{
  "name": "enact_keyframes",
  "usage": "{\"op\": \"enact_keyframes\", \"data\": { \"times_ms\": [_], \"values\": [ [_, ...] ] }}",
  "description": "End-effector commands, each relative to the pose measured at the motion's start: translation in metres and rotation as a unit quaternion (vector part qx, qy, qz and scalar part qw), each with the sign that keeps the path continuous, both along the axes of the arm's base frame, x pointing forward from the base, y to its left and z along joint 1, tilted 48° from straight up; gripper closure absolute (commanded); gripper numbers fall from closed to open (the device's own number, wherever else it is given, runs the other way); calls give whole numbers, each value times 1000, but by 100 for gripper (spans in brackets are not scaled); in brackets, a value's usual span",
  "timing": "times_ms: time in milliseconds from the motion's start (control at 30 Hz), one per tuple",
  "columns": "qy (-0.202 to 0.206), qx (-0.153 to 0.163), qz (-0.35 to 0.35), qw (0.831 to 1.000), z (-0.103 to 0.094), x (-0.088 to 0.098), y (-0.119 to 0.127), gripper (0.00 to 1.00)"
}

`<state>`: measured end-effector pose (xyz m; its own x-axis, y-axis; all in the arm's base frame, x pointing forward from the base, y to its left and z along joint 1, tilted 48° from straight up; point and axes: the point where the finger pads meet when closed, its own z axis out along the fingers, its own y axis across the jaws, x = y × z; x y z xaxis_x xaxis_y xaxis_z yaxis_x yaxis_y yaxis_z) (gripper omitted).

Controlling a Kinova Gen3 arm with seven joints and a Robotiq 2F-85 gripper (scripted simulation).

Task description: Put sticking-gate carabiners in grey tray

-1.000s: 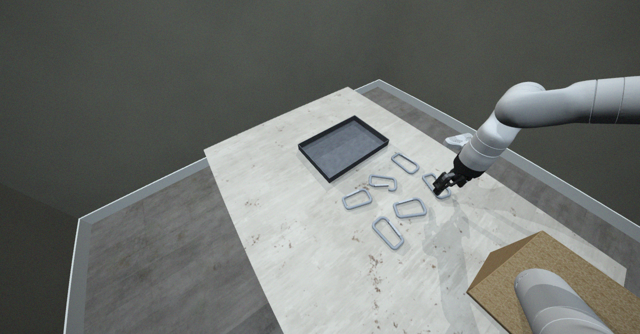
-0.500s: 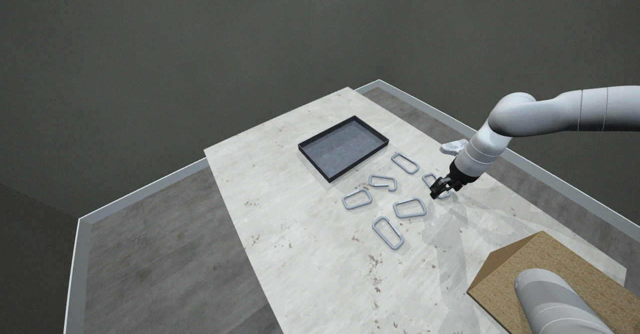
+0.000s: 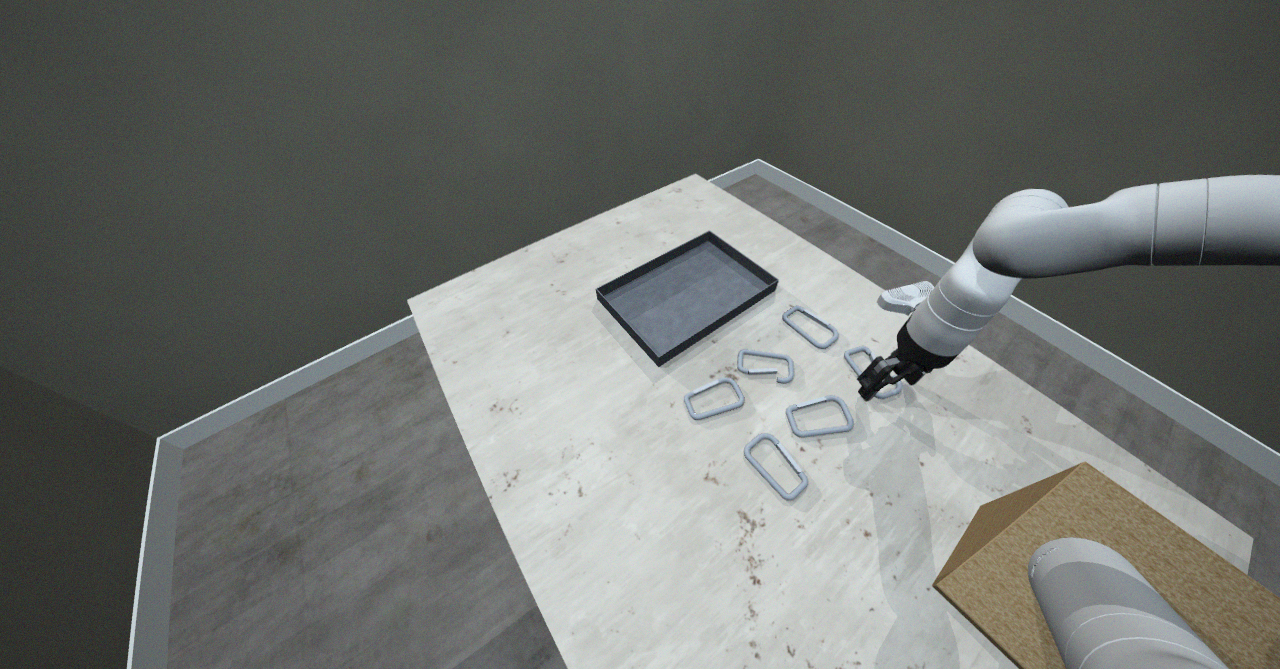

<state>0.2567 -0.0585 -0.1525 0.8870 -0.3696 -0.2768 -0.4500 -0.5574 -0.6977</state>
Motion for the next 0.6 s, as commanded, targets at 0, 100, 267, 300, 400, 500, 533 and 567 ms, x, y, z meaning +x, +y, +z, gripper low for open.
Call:
{"op": "enact_keyframes", "data": {
  "times_ms": [0, 100, 267, 300, 400, 500, 533, 567],
  "values": [
    [0, -1, 0, 1000, 0, 0, -1, 0],
    [0, -1, 0, 1000, 0, 0, -1, 0],
    [0, -1, 0, 1000, 0, 0, -1, 100],
    [0, -1, 0, 1000, 0, 0, -1, 100],
    [0, -1, 0, 1000, 0, 0, -1, 100],
    [0, -1, 0, 1000, 0, 0, -1, 100],
    [0, -1, 0, 1000, 0, 0, -1, 100],
    [0, -1, 0, 1000, 0, 0, -1, 100]
  ]
}}
